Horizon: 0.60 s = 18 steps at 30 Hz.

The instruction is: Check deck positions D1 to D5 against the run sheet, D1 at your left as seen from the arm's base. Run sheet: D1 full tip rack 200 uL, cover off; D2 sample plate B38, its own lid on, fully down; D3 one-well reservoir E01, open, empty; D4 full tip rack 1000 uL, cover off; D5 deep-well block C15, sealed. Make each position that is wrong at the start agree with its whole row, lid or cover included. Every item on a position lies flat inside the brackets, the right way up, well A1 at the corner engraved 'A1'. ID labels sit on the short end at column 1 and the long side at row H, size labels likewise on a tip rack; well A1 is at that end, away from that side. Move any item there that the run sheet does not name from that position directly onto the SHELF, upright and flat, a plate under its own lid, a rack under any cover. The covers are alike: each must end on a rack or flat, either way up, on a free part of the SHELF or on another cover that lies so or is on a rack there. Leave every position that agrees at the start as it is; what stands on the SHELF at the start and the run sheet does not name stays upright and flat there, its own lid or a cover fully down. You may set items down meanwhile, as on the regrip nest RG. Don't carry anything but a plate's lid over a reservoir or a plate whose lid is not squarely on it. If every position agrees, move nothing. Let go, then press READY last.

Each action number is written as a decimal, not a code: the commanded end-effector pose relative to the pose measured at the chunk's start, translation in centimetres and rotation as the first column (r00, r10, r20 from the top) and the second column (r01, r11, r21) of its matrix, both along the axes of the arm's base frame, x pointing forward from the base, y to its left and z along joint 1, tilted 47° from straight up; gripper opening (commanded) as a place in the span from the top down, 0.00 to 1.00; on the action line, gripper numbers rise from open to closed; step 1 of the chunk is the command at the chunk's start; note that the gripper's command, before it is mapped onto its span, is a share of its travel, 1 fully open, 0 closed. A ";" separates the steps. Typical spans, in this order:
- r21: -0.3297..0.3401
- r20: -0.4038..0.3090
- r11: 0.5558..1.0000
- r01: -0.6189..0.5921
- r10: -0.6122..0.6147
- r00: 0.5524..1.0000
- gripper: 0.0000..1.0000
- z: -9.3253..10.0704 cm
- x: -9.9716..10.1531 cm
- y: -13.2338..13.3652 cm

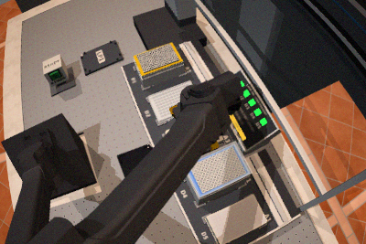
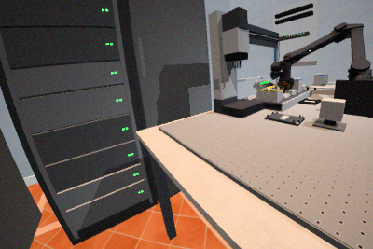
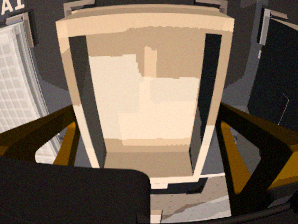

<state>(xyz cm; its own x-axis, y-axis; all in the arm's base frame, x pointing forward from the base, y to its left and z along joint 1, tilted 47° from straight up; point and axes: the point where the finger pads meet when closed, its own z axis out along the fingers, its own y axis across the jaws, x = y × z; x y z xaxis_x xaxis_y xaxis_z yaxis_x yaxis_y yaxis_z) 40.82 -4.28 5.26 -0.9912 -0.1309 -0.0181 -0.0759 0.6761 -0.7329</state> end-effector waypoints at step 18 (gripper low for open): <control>0.006 0.031 1.000 -0.020 0.020 0.999 1.00 0.8 1.3 0.7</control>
